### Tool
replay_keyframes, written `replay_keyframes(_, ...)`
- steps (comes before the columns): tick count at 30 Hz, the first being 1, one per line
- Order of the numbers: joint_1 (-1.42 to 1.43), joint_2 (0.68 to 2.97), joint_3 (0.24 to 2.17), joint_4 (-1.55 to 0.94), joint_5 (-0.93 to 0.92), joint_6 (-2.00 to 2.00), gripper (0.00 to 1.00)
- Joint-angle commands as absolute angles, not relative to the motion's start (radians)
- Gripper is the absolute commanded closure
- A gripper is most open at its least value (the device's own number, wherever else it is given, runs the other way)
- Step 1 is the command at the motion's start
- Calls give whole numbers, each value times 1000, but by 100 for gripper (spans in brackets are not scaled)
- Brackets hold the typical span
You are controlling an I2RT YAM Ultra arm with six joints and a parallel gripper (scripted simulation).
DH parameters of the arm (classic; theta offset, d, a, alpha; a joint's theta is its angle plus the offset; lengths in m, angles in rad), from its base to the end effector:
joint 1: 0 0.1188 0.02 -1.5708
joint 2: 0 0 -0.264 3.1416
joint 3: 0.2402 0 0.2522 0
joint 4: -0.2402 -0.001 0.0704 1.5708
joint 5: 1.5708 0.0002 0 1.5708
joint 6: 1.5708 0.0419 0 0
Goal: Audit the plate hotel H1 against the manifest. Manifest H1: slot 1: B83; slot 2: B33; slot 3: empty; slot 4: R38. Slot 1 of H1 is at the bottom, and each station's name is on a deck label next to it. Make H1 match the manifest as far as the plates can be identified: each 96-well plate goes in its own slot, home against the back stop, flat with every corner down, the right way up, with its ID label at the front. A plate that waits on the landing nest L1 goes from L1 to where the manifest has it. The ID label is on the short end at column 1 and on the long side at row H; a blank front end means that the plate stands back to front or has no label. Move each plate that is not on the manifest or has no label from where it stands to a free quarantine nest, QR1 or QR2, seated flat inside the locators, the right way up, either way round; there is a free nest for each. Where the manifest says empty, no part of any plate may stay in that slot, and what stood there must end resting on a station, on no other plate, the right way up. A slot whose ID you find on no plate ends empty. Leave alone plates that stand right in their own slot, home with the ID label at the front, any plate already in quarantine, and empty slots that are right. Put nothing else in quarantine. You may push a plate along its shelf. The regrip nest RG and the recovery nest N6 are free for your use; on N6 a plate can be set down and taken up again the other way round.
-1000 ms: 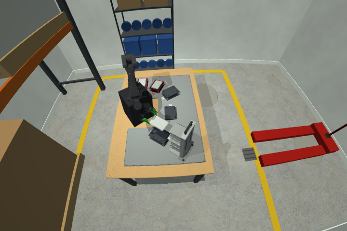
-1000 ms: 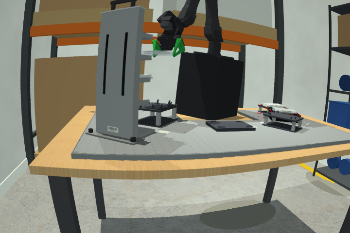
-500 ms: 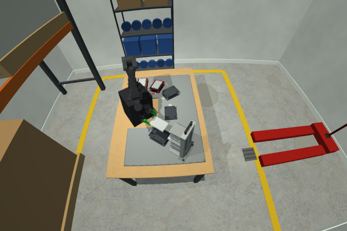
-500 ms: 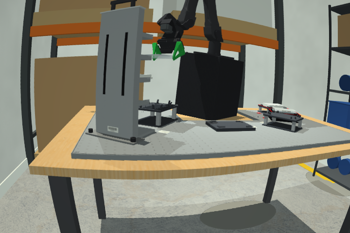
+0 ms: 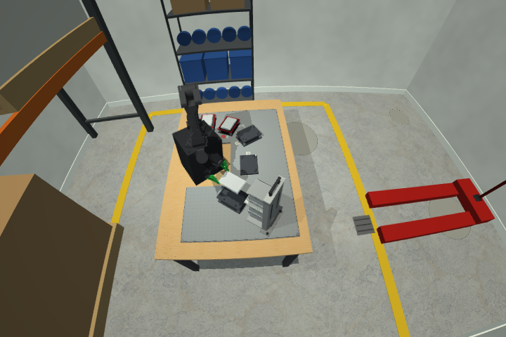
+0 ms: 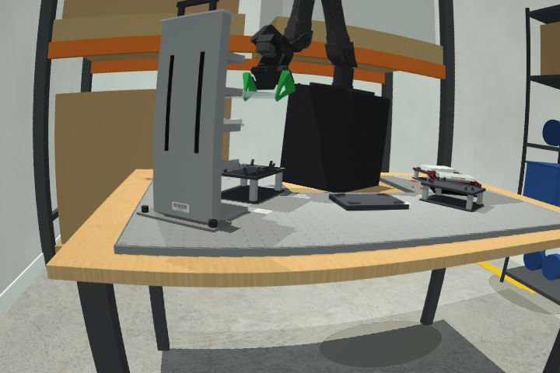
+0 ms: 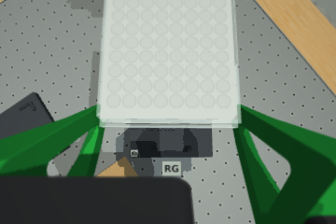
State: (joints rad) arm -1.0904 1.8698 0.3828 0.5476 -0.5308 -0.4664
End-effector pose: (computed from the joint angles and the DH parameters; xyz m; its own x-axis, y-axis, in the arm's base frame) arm 0.1310 -0.2033 0.0459 -0.6150 0.3410 -0.7110 0.3920 0.9145 0.0995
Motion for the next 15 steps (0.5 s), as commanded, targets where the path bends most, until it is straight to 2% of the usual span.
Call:
replay_keyframes(1,-1078,1890,366,600,-540,-461,14)
replay_keyframes(15,-1077,1965,375,681,-538,-456,14)
